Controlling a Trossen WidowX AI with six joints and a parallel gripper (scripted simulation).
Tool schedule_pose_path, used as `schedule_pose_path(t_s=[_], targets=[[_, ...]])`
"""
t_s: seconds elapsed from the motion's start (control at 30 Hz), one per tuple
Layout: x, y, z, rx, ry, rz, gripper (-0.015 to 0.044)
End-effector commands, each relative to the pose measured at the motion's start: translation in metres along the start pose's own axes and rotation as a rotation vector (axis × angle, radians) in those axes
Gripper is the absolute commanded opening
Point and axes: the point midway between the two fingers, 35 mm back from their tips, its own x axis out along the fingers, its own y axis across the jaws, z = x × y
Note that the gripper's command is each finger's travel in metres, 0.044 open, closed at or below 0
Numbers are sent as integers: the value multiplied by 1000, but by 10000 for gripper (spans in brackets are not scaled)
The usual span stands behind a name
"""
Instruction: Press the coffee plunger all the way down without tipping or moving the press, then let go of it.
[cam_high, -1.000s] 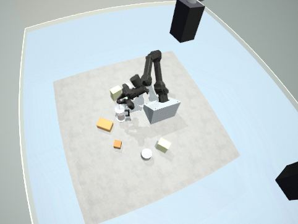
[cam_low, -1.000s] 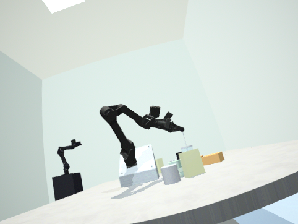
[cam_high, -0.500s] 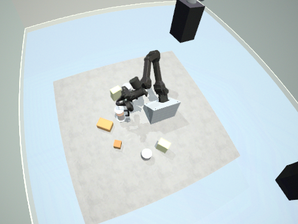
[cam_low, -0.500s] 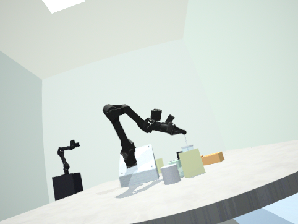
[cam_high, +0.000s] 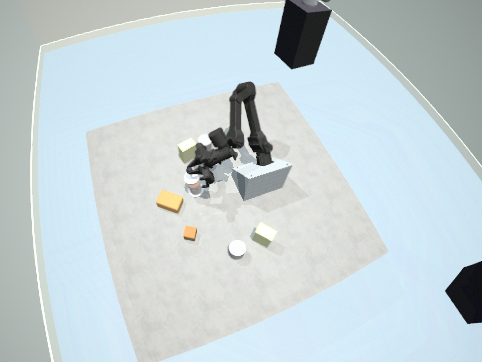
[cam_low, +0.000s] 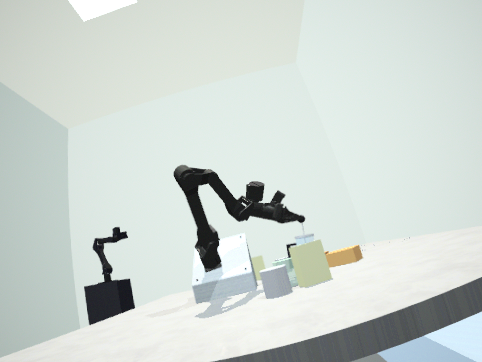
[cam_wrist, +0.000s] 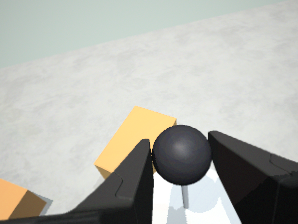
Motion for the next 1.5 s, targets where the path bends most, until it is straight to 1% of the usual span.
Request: schedule_pose_path(t_s=[0.0,0.37,1.47], targets=[[7,-1,-25,-40,52,-3,114],[18,-1,-27,-41,48,-6,114],[24,3,-22,-41,48,-7,114]])
